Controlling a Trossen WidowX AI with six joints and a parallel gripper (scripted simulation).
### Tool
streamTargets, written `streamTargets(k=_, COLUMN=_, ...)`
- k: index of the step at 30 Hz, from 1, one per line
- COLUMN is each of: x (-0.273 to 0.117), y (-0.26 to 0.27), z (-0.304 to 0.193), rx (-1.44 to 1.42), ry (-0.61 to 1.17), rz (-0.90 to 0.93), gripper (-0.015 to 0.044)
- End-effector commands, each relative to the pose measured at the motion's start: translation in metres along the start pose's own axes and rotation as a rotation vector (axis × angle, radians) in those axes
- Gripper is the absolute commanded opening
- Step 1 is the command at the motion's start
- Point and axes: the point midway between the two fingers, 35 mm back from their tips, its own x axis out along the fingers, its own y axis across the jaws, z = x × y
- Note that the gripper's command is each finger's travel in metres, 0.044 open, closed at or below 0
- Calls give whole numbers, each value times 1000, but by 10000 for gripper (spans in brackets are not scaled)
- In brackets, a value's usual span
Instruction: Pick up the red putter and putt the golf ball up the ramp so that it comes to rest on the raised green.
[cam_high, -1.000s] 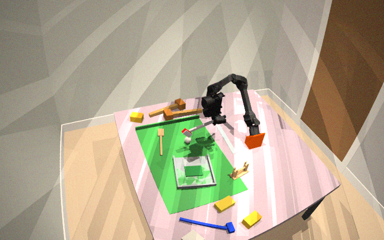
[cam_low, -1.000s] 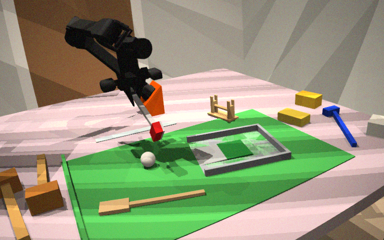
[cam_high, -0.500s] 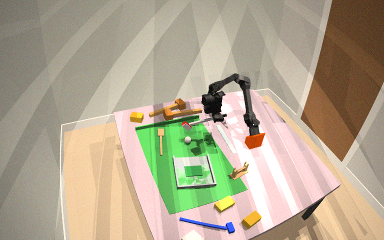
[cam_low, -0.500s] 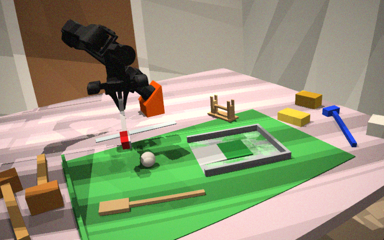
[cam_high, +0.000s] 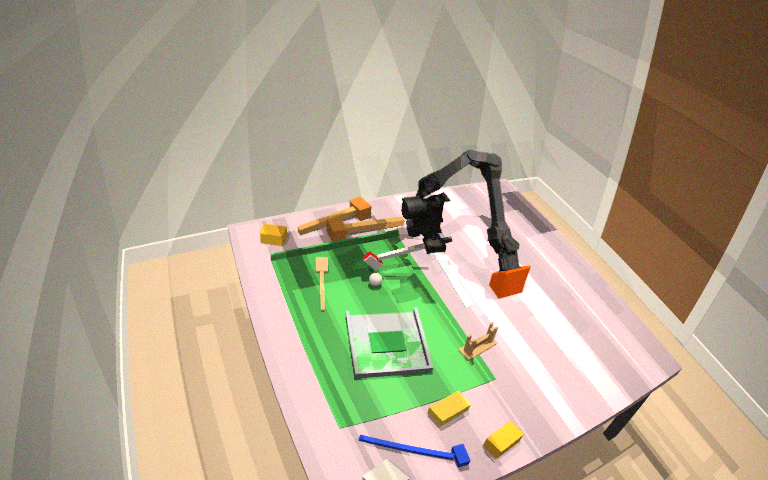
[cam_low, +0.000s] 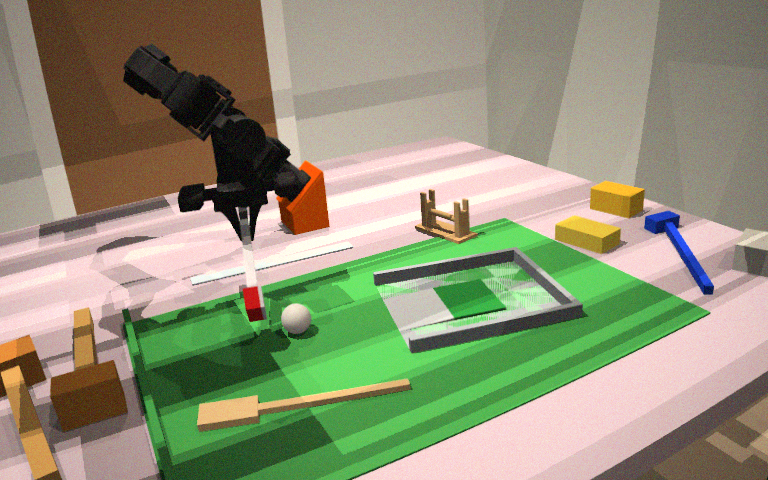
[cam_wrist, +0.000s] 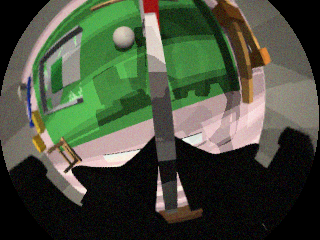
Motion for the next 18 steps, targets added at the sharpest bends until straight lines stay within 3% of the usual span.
streamTargets(k=1, x=4, y=-1, z=-1, rx=1, ry=-8, rz=-3, gripper=0)
streamTargets(k=18, x=21, y=-1, z=0, rx=2, ry=-1, rz=-1, gripper=0)
